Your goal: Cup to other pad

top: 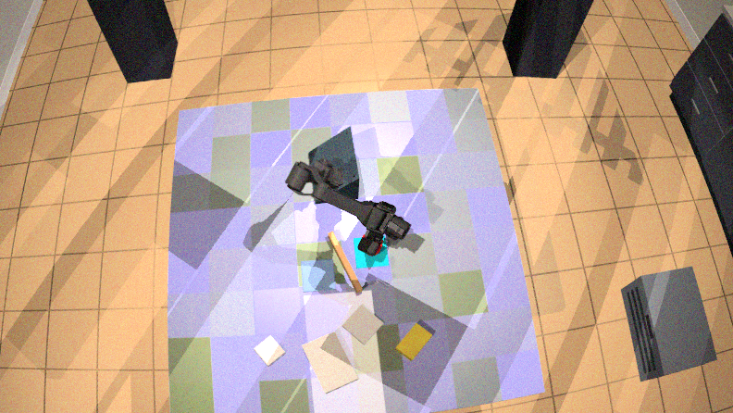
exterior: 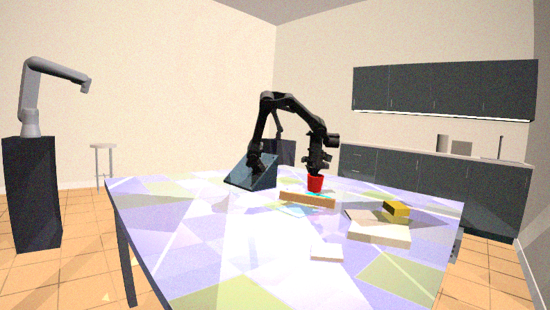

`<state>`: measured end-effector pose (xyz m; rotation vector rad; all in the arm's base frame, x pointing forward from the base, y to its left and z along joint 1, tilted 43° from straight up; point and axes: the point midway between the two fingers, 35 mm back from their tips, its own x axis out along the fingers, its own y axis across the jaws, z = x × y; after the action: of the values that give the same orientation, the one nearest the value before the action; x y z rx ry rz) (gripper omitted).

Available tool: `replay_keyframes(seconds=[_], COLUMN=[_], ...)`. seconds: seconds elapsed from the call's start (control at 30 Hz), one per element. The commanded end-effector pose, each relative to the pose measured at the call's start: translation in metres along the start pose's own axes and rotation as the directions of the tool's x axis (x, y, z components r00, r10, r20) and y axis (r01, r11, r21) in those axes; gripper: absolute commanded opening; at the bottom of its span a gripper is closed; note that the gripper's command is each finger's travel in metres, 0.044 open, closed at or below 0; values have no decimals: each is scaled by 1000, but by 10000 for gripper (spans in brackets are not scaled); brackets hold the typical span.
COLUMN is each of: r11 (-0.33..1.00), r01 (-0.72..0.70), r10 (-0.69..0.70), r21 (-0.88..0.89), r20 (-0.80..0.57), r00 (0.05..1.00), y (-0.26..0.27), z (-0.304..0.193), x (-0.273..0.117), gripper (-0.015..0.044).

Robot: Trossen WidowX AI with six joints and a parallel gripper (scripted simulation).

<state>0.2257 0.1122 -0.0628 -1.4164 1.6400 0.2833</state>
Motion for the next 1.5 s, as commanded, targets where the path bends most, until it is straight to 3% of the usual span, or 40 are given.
replay_keyframes(seconds=[0.0, 0.8, 0.97, 1.47], r11=[1000, 1000, 1000, 1000], r01=[4, 0, 0, 0], r10=[-4, 0, 0, 0], r21=[-6, 0, 0, -2], r20=[-3, -3, -3, -2], r00=[1000, 1000, 1000, 1000], y=[0, 0, 0, 0], z=[-1, -1, -1, 0], x=[8, 21, 21, 9], gripper=[0, 0, 128, 128])
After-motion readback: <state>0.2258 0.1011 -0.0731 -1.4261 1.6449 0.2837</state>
